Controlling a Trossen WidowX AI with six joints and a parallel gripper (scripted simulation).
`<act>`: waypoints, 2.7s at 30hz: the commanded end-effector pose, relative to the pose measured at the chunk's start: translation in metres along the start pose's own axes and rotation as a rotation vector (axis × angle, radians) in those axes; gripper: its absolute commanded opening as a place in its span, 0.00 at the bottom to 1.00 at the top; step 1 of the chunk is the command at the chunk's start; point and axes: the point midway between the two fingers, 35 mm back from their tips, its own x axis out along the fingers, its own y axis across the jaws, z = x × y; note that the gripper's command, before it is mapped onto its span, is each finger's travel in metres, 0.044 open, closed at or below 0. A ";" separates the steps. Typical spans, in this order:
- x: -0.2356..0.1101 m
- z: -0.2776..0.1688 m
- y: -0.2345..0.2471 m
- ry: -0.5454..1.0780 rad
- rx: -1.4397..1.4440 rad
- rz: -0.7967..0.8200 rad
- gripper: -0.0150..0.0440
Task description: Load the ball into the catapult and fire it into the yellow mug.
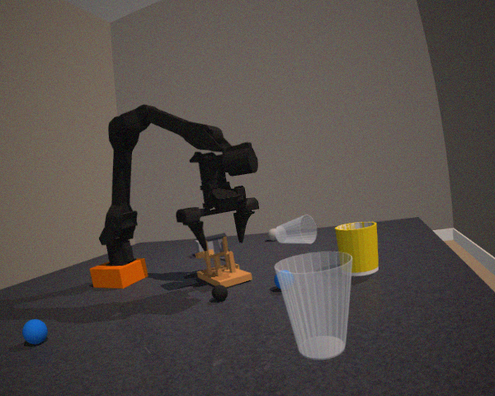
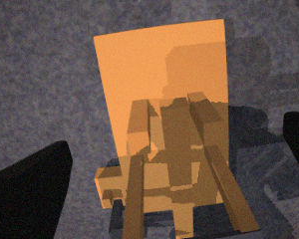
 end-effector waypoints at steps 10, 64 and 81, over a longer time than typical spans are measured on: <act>0.022 -0.001 0.000 0.006 -0.007 0.000 1.00; 0.002 0.000 0.000 -0.001 -0.022 -0.001 0.25; 0.004 -0.002 0.007 0.004 -0.591 0.002 0.25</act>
